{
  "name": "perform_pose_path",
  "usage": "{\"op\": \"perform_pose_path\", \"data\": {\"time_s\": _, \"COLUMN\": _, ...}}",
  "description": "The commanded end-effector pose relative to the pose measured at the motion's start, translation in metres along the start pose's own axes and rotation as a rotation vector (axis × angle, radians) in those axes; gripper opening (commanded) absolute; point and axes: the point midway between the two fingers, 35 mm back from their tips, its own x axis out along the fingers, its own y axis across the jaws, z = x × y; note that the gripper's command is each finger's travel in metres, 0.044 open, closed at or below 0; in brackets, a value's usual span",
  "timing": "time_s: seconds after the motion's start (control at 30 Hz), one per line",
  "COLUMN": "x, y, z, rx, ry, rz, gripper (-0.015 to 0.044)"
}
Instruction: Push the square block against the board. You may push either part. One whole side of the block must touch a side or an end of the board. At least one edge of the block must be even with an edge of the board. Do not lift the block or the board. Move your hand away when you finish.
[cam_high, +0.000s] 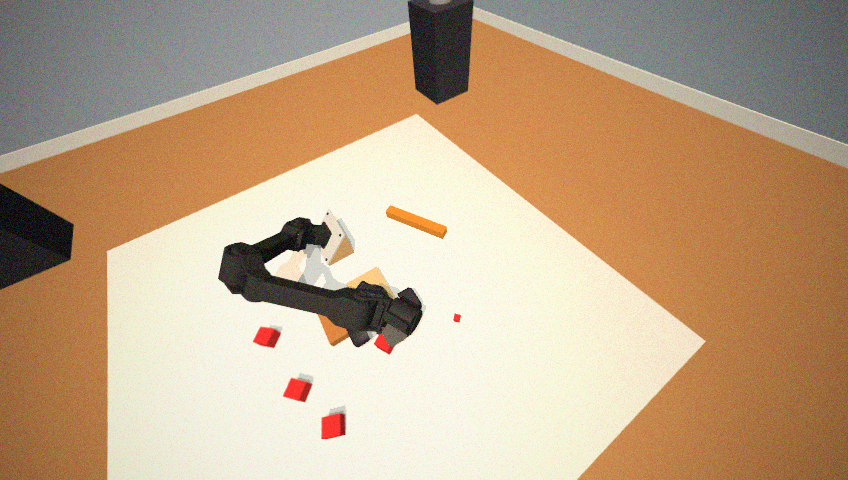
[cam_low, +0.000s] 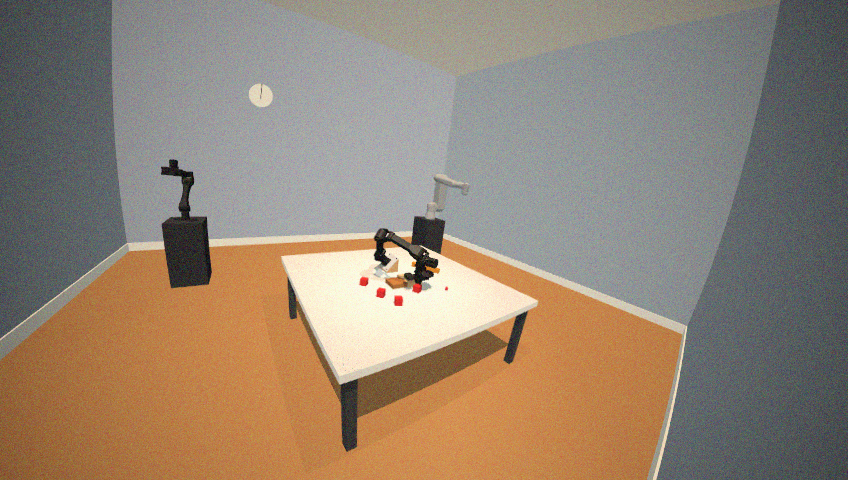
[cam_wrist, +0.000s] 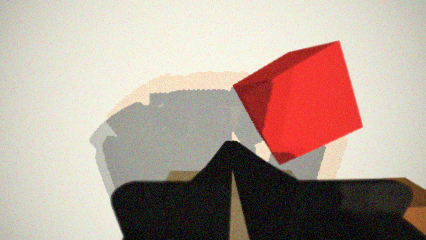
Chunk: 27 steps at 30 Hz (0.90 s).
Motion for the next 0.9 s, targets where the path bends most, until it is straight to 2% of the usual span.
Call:
{"op": "perform_pose_path", "data": {"time_s": 0.0, "x": -0.001, "y": 0.0, "z": -0.002, "rx": -0.005, "ry": -0.009, "rz": -0.003, "gripper": 0.0}}
{"op": "perform_pose_path", "data": {"time_s": 0.87, "x": 0.0, "y": 0.001, "z": -0.027, "rx": -0.007, "ry": -0.008, "rz": -0.003, "gripper": 0.0}}
